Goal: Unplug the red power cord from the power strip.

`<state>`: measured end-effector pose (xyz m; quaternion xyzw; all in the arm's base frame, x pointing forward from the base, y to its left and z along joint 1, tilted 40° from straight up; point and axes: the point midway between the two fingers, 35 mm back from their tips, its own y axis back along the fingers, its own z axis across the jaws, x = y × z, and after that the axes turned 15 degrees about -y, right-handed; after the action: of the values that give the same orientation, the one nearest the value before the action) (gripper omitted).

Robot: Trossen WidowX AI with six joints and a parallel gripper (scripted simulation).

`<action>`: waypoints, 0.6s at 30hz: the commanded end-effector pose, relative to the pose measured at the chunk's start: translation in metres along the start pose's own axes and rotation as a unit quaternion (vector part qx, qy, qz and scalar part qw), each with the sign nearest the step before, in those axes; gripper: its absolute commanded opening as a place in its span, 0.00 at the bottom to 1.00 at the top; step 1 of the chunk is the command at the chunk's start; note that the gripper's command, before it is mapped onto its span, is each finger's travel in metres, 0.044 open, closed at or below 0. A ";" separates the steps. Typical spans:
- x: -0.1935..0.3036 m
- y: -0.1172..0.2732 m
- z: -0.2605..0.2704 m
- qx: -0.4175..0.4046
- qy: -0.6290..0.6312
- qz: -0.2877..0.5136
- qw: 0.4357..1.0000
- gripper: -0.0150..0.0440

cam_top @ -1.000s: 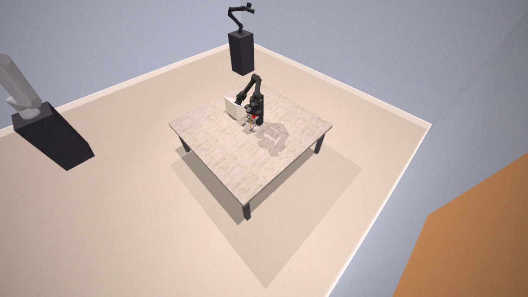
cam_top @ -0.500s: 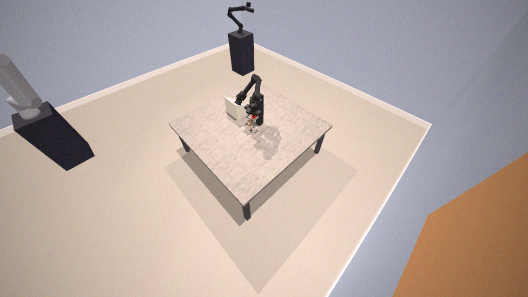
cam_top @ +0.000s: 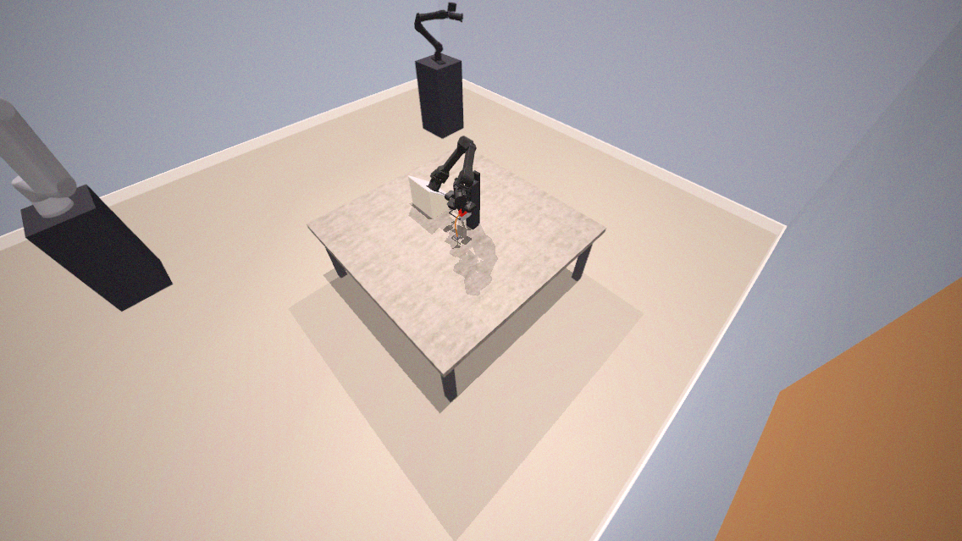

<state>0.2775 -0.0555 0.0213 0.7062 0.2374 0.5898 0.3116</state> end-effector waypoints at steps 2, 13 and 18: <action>-0.035 0.012 0.010 -0.017 -0.004 -0.037 0.999 0.25; -0.032 0.007 0.009 -0.016 -0.005 -0.034 0.999 0.48; -0.032 0.007 0.009 -0.016 -0.005 -0.034 0.999 0.70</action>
<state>0.2810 -0.0868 0.0049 0.6914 0.2525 0.5816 0.3463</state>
